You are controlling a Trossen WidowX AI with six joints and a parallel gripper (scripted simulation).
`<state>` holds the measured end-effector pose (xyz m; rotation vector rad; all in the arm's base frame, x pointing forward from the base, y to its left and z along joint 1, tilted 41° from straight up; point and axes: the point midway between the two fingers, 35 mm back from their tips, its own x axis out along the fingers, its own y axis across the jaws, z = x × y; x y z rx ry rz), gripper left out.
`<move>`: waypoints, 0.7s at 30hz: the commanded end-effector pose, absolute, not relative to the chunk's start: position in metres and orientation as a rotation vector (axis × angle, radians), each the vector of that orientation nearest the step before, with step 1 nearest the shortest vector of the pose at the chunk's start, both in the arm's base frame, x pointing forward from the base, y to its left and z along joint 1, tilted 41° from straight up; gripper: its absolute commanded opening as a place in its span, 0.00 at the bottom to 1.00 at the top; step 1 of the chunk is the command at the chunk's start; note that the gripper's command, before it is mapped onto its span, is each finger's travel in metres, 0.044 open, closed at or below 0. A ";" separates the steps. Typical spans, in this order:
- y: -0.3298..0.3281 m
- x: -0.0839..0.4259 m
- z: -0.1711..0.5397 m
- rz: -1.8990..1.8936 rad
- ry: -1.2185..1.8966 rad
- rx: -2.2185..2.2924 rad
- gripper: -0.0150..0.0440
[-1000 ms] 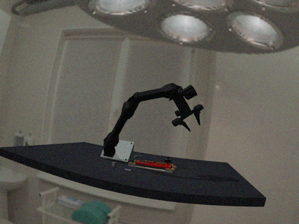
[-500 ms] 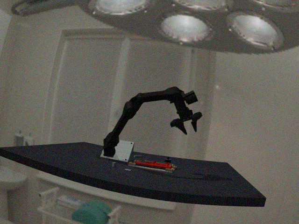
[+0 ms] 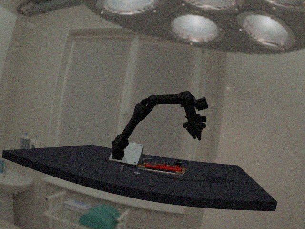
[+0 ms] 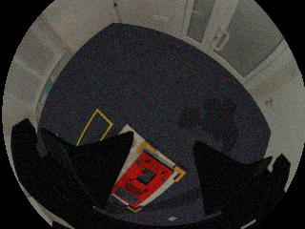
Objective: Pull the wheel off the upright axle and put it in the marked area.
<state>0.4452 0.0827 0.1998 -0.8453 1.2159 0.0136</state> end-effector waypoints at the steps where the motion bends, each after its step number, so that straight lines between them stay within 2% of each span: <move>1: 0.087 0.422 0.142 -0.501 1.253 -0.283 0.76; 21: 0.090 0.387 0.098 -1.165 0.954 0.380 0.76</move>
